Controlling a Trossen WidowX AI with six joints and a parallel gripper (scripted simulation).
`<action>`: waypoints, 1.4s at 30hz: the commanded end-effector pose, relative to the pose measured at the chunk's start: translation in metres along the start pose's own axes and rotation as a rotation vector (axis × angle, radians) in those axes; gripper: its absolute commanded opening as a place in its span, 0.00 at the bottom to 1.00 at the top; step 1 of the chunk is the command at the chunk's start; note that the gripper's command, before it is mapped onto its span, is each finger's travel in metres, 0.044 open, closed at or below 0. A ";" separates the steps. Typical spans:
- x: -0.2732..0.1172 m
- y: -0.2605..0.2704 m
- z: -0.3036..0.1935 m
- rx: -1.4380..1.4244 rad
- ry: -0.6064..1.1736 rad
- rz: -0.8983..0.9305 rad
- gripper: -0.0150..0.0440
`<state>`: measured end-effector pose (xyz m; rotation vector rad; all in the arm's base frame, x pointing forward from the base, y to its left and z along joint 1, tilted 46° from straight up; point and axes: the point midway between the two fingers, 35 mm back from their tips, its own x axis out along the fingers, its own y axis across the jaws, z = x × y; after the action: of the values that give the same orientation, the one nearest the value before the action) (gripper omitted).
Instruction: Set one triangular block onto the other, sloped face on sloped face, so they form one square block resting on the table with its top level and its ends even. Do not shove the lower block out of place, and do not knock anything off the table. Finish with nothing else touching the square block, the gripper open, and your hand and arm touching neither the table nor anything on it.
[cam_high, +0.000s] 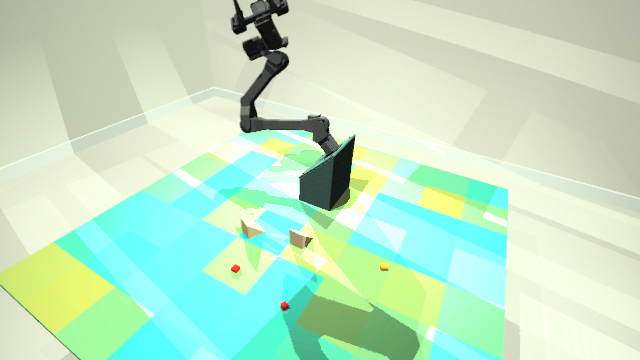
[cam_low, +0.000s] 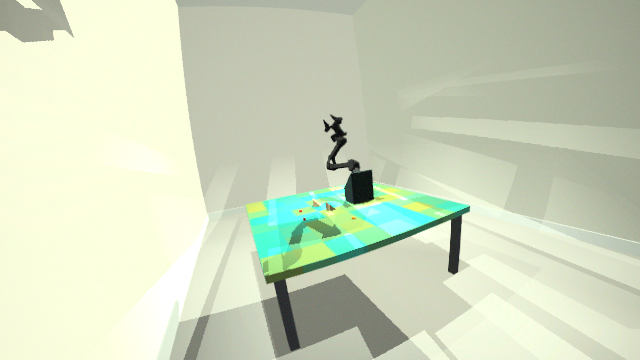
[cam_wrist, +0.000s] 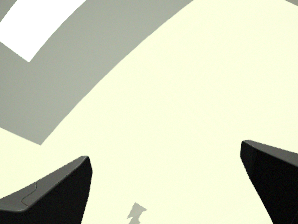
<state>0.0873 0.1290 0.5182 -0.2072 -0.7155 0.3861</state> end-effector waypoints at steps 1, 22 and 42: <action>0.000 0.001 0.000 -0.005 -0.002 -0.001 0.98; 0.076 0.061 -0.169 -0.396 0.476 -0.034 1.00; -0.008 -0.089 -0.426 -0.434 1.384 -0.429 1.00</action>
<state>0.3819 0.0720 0.2575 -0.6794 0.3946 -0.2409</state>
